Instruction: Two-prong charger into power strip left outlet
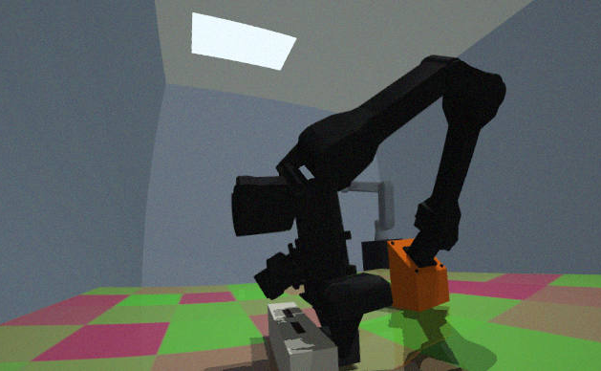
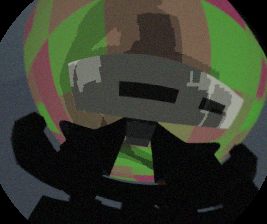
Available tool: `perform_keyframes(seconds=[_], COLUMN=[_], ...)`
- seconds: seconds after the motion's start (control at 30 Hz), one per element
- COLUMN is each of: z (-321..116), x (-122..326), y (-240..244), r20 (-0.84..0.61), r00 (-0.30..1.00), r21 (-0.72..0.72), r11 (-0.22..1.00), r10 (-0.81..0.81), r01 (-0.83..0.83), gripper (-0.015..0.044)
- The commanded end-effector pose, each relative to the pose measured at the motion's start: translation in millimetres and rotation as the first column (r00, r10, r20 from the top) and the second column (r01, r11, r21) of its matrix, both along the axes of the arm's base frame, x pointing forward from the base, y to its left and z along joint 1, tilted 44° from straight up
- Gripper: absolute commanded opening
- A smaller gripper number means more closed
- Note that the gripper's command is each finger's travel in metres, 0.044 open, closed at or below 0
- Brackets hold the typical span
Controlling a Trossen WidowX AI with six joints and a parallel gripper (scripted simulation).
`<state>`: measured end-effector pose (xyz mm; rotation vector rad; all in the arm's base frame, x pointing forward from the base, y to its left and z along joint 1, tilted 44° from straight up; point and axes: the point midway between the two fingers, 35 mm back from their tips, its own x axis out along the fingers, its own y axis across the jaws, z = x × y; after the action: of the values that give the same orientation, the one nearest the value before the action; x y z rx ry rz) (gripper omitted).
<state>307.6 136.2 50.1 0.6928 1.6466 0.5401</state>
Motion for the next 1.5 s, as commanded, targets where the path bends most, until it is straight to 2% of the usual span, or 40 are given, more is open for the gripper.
perform_keyframes(seconds=[0.0,1.13,1.47], z=[1.9,-0.4,-0.4], x=[7.5,0.0,0.0], y=[-1.7,0.0,0.0], r20=[0.026,-0.003,-0.003], r00=[1.0,1.0,1.0], r21=[0.001,0.0,0.0], r11=[1.0,1.0,1.0], r10=[-0.006,0.0,0.0], r01=[0.006,0.0,0.0], gripper=[0.0,0.0,0.0263])
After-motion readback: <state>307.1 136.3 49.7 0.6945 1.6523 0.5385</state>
